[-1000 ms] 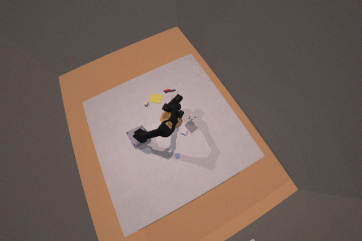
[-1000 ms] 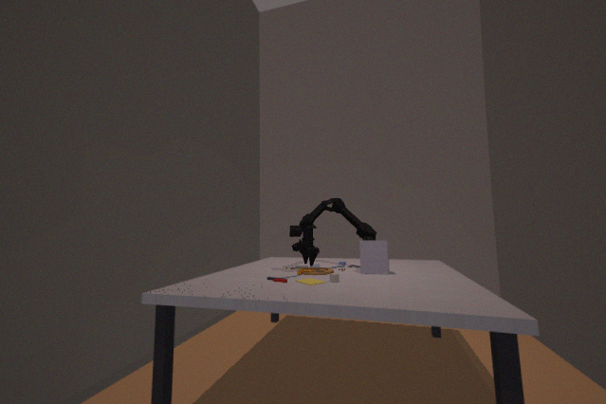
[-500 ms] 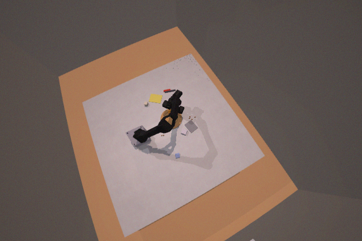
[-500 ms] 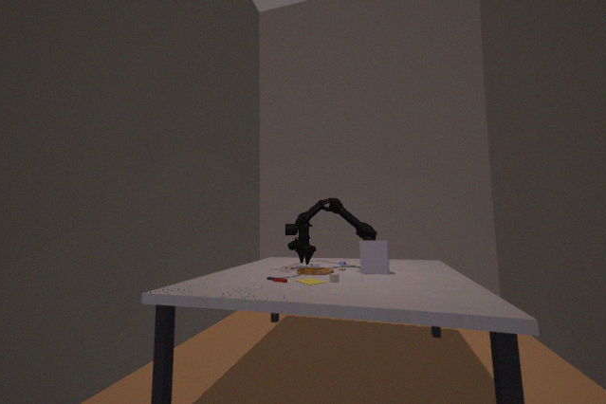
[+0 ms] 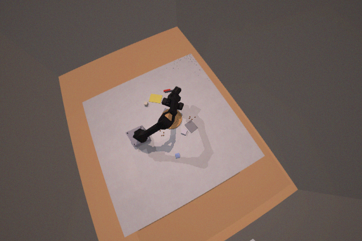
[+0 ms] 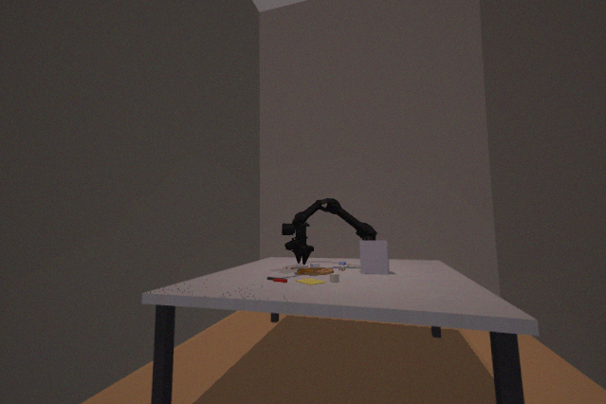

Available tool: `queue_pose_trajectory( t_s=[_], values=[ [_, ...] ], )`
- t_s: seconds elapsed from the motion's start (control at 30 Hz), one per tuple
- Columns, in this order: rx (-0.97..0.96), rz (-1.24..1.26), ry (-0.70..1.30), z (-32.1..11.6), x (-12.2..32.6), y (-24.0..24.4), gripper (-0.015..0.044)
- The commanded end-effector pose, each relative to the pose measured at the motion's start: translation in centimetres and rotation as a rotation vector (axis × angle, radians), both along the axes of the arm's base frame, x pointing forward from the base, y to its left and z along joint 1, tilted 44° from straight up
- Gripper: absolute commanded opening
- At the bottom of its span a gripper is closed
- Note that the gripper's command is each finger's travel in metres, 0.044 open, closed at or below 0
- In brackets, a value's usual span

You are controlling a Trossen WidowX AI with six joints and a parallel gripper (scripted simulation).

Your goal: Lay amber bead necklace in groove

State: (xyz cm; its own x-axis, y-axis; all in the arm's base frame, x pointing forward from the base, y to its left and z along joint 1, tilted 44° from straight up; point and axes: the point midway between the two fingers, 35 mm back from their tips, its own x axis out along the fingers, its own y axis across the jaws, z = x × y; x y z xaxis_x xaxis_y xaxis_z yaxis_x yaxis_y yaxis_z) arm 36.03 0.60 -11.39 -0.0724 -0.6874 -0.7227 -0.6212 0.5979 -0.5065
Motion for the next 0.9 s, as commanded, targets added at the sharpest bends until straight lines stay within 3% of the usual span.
queue_pose_trajectory(
  t_s=[0.0, 0.87],
  values=[
    [0.0, 0.003, -0.001, -0.1, 0.0, 0.0, 0.031],
    [-0.001, 0.002, 0.005, -2.4, -0.2, -2.2, 0.031]
  ],
)
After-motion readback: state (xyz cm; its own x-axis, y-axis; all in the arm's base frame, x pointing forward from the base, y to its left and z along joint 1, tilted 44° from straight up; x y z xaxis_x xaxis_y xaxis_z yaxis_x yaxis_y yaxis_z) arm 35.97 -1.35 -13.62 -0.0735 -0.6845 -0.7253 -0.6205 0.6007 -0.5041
